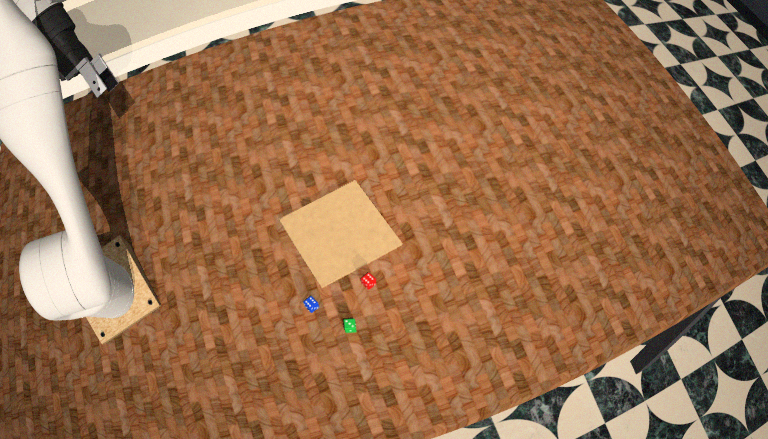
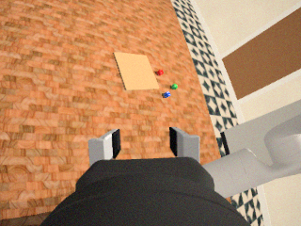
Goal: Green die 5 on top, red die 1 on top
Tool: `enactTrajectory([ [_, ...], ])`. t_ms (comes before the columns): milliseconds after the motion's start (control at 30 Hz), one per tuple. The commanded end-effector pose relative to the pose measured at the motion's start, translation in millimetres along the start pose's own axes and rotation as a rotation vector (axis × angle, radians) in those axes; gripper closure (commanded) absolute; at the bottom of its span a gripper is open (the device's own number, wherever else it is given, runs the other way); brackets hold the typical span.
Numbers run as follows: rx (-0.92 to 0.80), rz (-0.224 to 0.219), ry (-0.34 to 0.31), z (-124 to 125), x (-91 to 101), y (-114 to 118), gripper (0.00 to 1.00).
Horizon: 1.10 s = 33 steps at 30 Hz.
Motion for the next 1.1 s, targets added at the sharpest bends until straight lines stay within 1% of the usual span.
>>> enactTrajectory([
  [0, -0.001, 0.002, 0.0, 0.2, 0.6, 0.5, 0.0],
  [567, -0.001, 0.002, 0.0, 0.2, 0.6, 0.5, 0.0],
  [700, -0.009, 0.007, -0.005, 3.7, -0.9, 1.5, 0.0],
  [833, -0.046, 0.029, -0.028, 18.1, -7.4, 6.0, 0.0],
  [933, -0.099, 0.059, -0.06, 38.4, -17.8, 12.9, 0.0],
  [1033, -0.176, 0.1, -0.106, 66.3, -34.8, 23.9, 0.0],
  [1067, -0.176, 0.1, -0.106, 66.3, -34.8, 23.9, 0.0],
])
Point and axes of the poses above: the point where the finger pads meet when closed, its own x axis back along the fingers, its own y axis across the jaws, z = x × y, the point moved 9 cm from there along x, back along the fingers, and after that the axes turned 13 degrees about x, right-handed, at the moved point
